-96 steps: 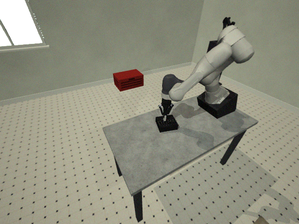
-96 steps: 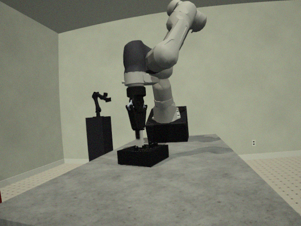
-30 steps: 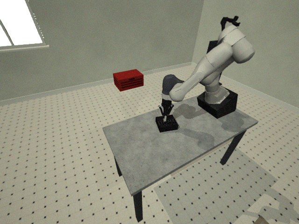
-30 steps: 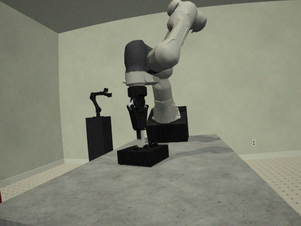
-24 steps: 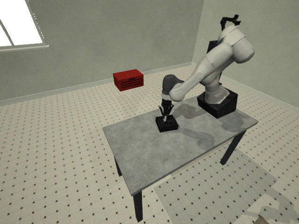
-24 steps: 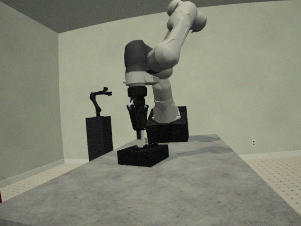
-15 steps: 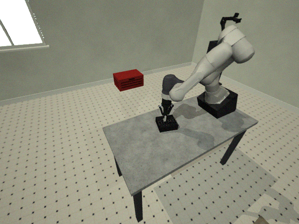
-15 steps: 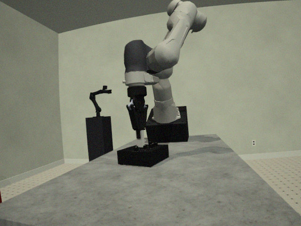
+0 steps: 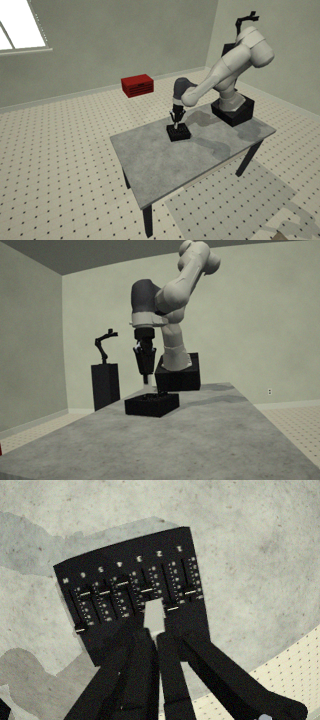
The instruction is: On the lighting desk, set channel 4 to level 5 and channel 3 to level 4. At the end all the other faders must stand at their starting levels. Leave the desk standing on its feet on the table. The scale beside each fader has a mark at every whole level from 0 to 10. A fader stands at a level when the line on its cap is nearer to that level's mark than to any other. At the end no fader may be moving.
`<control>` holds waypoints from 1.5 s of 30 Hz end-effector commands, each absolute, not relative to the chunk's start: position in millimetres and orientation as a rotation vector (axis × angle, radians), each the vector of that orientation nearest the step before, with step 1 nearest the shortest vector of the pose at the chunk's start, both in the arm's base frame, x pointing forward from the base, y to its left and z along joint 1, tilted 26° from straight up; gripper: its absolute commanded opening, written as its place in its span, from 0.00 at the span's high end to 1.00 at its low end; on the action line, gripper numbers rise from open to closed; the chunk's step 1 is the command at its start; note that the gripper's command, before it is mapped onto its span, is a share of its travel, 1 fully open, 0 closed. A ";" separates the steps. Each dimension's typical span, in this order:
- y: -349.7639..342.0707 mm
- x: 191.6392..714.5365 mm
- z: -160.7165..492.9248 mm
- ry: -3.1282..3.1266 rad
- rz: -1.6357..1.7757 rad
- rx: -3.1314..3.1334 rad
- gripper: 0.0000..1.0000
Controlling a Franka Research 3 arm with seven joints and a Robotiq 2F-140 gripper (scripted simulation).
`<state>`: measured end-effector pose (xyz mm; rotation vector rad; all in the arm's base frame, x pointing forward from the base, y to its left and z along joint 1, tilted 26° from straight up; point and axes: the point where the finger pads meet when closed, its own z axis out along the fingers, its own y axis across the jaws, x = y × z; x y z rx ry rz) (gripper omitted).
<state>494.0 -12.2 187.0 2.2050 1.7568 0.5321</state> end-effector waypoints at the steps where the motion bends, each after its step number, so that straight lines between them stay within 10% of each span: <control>1: -10.2 487.5 193.6 1.761 0.528 2.216 1.00; 45: 25.9 474.6 215.1 2.384 0.282 1.373 1.00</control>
